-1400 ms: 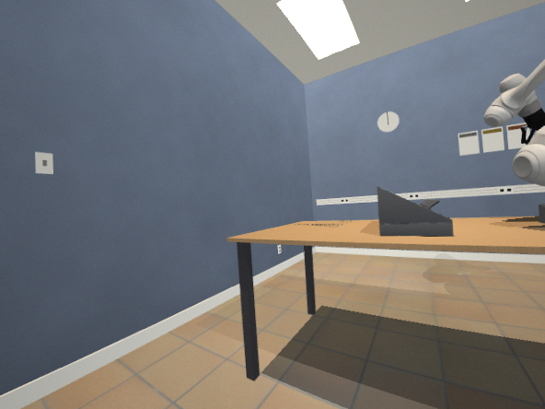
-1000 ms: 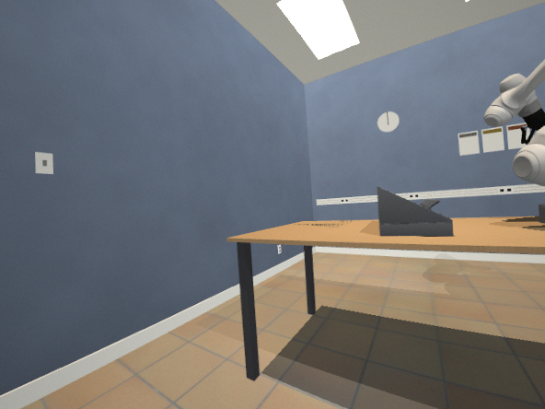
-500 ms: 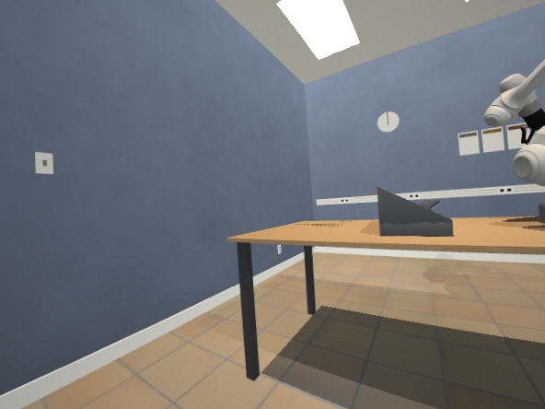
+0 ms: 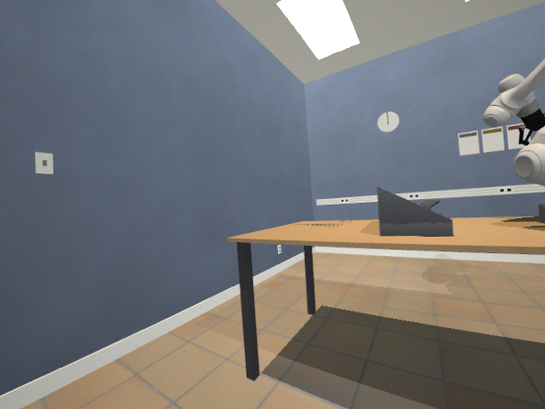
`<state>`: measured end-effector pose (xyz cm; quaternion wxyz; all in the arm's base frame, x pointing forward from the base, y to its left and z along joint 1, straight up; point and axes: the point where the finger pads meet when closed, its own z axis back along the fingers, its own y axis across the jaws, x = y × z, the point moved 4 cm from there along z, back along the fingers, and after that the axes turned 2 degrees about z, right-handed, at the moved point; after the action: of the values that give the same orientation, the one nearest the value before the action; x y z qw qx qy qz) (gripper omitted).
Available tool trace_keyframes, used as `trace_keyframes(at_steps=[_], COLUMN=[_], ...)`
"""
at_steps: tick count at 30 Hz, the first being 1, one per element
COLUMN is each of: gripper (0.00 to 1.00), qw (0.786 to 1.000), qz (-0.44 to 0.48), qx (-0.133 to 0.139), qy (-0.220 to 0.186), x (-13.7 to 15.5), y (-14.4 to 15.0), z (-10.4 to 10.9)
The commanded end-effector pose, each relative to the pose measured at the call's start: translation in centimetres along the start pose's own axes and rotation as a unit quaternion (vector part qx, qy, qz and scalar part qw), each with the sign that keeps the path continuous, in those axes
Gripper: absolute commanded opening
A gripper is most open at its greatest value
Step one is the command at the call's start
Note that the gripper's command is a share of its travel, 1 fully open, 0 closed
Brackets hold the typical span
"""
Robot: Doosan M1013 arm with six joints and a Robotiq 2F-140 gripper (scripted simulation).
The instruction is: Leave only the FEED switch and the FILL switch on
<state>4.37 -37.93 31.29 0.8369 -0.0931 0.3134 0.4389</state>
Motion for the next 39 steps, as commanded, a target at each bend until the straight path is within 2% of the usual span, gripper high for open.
trace_keyframes(at_steps=[1,7,9,11,16,24,26,27,39], gripper=[1.00,1.00,1.00,1.00,1.00,1.00,1.00,1.00,1.00], qw=[1.000,0.993,0.993,0.985,0.972,0.940,0.940,0.926,0.857], qz=[0.023,0.098,0.098,0.138,0.191,0.278,0.278,0.308,0.422], qx=[-0.017,-0.072,-0.072,-0.100,-0.138,-0.199,-0.199,-0.219,-0.298], qy=[-0.001,-0.002,-0.002,-0.002,-0.002,-0.001,-0.001,0.000,0.005], x=[0.9,4.3,4.3,6.5,9.6,15.4,15.4,17.6,27.2], y=[-1.6,-6.5,-6.5,-8.8,-11.7,-15.6,-15.6,-16.6,-19.3], z=[0.6,2.6,2.6,3.9,5.8,9.4,9.4,10.7,16.5])
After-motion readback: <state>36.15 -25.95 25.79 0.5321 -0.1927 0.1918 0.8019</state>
